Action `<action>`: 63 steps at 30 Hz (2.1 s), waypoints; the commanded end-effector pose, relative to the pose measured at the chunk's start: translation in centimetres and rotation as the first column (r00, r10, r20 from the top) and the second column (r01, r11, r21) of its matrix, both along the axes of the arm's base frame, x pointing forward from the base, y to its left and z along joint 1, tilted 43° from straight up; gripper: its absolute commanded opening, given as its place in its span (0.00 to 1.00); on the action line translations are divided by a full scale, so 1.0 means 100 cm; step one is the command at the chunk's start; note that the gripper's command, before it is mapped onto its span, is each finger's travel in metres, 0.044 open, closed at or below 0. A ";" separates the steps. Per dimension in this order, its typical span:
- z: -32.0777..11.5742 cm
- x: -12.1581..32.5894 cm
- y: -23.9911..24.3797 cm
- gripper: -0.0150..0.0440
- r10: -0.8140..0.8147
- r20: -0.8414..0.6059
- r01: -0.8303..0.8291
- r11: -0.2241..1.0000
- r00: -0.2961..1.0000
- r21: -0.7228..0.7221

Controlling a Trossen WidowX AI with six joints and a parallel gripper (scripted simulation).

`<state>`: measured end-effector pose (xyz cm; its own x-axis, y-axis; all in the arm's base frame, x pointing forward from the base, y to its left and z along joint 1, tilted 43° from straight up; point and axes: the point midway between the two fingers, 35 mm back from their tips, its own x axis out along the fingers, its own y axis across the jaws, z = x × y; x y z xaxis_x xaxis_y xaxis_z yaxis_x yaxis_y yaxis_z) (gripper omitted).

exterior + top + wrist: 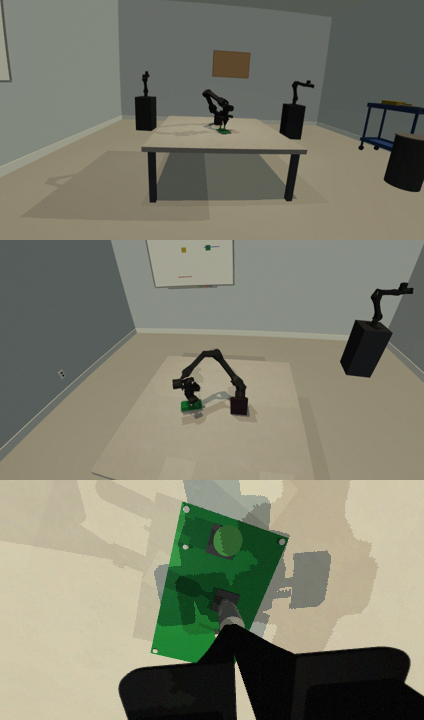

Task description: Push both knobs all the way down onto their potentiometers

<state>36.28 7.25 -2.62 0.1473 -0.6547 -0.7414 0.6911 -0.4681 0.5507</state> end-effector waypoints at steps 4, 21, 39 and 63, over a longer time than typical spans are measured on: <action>-0.012 0.002 -0.013 0.25 -0.021 -0.005 0.021 1.000 1.000 -0.006; -0.014 0.003 -0.015 0.25 -0.021 -0.005 0.021 1.000 1.000 -0.006; -0.015 0.003 -0.016 0.25 -0.021 -0.005 0.021 1.000 1.000 -0.006; -0.016 0.003 -0.017 0.25 -0.021 -0.005 0.021 1.000 1.000 -0.006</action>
<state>36.40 6.72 -3.15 0.1512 -0.6504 -0.7444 0.6908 -0.4691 0.5501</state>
